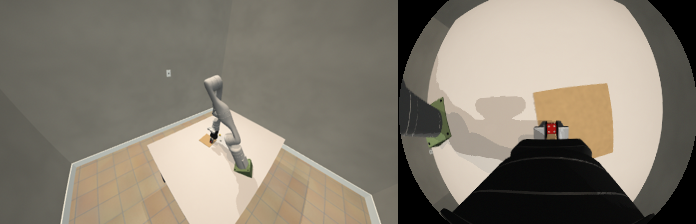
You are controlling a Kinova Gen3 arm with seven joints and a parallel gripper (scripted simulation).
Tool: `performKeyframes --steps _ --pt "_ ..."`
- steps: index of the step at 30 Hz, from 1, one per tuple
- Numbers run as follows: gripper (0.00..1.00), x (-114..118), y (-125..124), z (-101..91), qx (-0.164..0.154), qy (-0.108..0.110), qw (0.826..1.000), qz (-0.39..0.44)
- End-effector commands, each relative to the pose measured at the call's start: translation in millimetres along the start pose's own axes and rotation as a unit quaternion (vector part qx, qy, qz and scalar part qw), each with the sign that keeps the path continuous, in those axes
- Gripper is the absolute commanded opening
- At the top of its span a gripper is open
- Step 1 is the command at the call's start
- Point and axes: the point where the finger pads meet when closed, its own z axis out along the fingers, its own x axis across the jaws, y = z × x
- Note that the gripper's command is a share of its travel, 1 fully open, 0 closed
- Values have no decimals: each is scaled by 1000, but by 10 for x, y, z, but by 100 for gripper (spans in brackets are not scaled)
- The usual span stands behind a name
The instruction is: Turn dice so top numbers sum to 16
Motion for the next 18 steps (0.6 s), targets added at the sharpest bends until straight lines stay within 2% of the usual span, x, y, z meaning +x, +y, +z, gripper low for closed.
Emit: performKeyframes --steps 1,16,17,18 --pt "34 2 2 -1 0 0 1000 0" --pt "34 2 2 -1 0 0 1000 0" --pt "40 2 2 -1 0 0 1000 0" --pt "40 2 2 -1 0 0 1000 0"
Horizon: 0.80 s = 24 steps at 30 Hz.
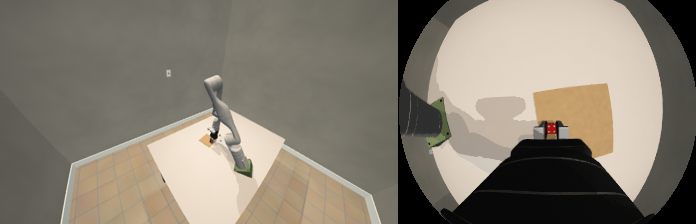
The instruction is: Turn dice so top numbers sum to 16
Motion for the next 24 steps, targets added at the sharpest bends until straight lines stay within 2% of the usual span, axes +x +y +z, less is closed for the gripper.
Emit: performKeyframes --steps 1,2,4,5,7,8,10,11,24 --pt "40 2 2 -1 0 0 1000 0" --pt "46 2 2 -1 0 0 1000 0" --pt "46 2 2 -1 0 0 1000 0" --pt "52 2 2 -1 0 0 1000 0" --pt "52 2 2 -1 0 0 1000 0" --pt "58 2 2 -1 0 0 1000 0" --pt "58 2 2 -1 0 0 1000 0" --pt "64 2 2 -1 0 0 1000 0" --pt "64 2 2 -3 0 0 1000 0"
